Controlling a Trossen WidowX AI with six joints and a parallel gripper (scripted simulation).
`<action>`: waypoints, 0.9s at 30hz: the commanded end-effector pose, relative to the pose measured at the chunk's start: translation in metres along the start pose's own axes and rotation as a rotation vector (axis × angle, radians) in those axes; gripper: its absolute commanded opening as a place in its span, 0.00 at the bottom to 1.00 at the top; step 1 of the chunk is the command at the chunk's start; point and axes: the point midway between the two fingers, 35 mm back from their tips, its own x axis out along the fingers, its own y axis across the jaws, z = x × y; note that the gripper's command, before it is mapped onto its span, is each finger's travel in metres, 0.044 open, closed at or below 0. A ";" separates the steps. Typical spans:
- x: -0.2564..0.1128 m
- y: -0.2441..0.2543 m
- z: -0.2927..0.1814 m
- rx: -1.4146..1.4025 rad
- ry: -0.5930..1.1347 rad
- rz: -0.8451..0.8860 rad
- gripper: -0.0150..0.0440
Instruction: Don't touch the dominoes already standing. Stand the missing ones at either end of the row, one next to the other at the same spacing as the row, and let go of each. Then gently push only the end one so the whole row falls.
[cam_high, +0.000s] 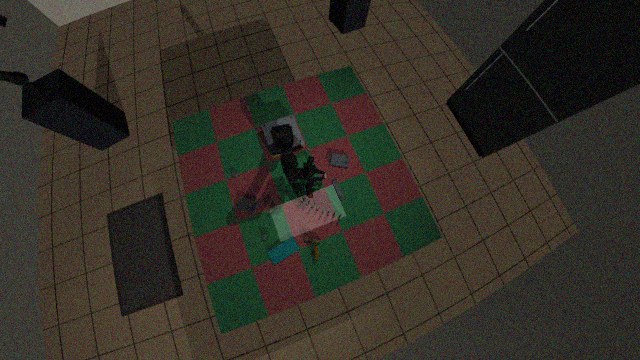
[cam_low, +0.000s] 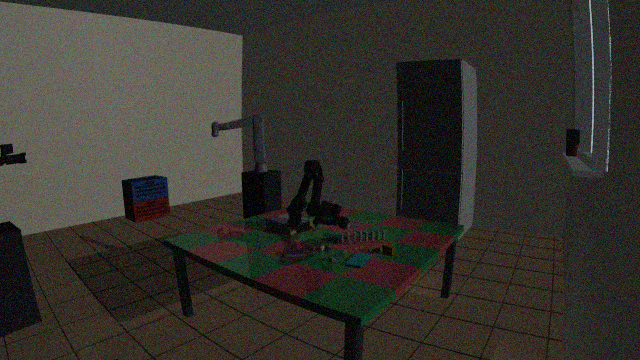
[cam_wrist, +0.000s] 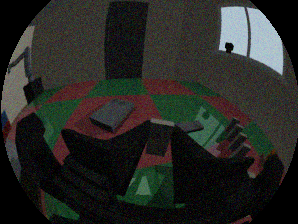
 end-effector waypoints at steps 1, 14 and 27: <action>-0.009 0.012 -0.001 0.005 -0.028 0.017 0.44; -0.033 0.040 0.008 -0.044 -0.110 0.057 0.44; -0.033 0.040 0.008 -0.044 -0.110 0.057 0.44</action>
